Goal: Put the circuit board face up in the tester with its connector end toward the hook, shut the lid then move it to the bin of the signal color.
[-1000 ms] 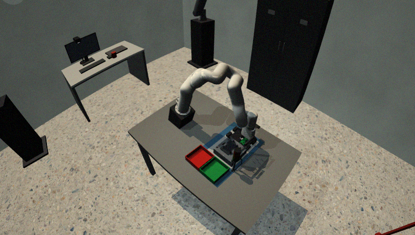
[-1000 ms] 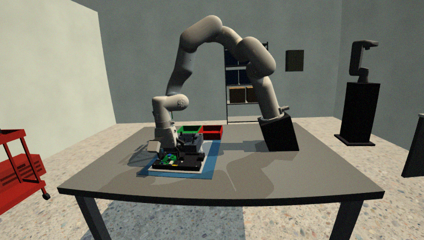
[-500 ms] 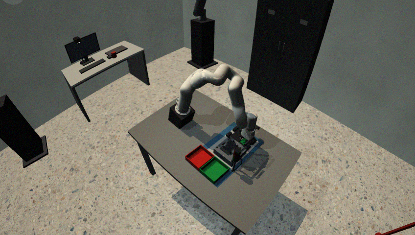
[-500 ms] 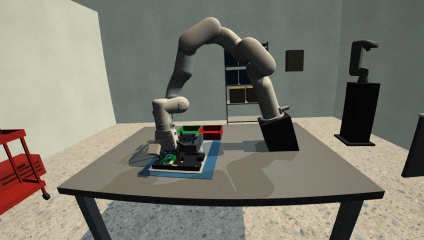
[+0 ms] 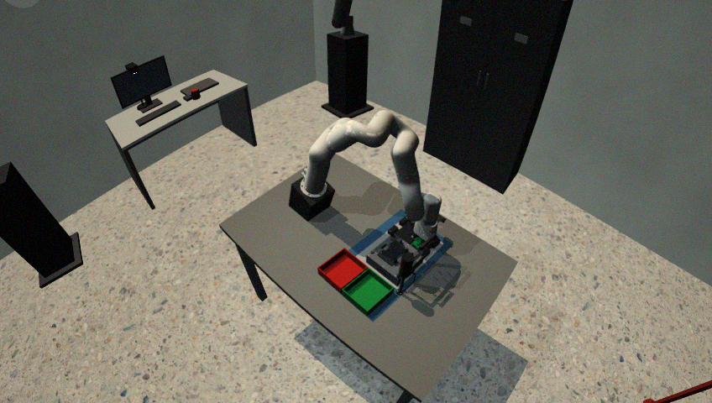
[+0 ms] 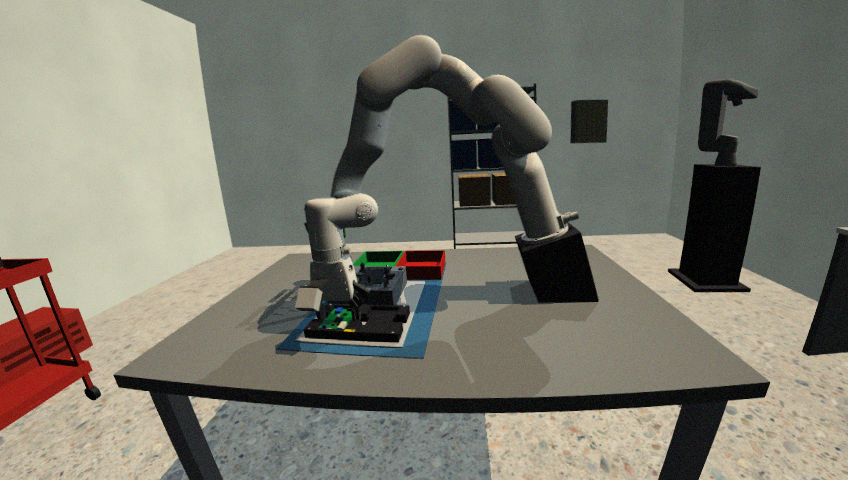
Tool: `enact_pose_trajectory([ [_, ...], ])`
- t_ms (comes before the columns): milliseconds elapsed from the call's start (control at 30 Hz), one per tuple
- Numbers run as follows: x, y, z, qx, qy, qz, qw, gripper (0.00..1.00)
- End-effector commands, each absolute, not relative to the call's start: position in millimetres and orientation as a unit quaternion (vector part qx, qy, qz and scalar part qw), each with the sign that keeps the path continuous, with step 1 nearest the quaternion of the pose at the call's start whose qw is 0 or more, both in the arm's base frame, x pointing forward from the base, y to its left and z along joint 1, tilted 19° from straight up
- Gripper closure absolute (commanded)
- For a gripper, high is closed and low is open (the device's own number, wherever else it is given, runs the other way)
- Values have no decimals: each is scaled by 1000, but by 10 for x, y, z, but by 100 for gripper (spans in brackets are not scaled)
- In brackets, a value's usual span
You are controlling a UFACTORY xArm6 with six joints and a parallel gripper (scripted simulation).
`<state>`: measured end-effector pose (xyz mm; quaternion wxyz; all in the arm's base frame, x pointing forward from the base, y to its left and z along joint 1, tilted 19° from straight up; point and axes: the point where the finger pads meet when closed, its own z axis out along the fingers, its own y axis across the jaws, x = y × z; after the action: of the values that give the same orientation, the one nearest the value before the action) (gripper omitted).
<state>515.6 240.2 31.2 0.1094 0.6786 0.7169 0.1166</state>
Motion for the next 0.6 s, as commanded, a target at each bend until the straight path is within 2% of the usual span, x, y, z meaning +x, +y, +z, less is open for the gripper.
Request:
enact_pose_trajectory([
  [0,5167,2409,329,678,717,118,110,5],
  [200,5167,2409,329,678,717,118,110,5],
  [233,5167,2409,329,678,717,118,110,11],
  [567,5167,2409,329,678,717,118,110,11],
])
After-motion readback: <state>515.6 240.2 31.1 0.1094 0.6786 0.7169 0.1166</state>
